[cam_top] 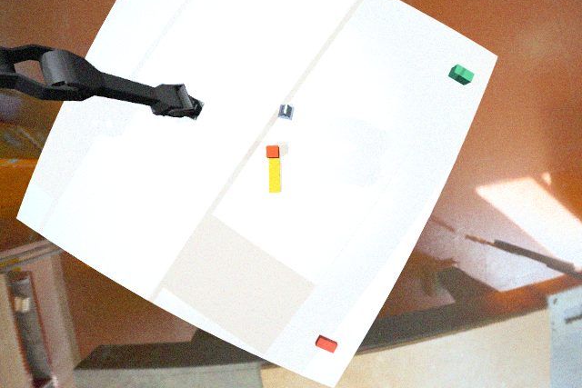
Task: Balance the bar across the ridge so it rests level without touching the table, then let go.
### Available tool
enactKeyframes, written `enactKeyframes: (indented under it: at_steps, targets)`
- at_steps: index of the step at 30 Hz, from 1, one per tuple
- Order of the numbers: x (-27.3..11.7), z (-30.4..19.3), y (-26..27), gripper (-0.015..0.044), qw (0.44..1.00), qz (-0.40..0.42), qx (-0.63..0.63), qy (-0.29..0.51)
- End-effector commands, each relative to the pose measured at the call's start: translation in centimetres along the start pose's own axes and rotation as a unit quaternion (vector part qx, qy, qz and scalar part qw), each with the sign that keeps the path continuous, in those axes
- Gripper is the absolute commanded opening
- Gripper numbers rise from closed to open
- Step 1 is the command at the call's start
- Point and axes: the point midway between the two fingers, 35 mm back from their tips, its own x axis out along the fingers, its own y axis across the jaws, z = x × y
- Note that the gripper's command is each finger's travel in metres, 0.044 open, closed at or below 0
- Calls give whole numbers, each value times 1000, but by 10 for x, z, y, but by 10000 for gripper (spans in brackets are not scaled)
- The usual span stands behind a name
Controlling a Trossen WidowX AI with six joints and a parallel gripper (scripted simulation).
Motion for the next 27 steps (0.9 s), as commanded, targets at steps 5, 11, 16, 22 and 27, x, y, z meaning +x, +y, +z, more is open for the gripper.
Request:
enactKeyframes:
  at_steps: [5,11,16,22,27]
  targets:
    - [-30,46,16,315,997,15,-2,-69]
    - [-57,80,27,315,992,27,12,-123]
    - [-82,107,38,315,985,40,25,-167]
    - [-116,135,57,315,973,68,32,-220]
    - [-146,156,74,315,960,93,38,-260]
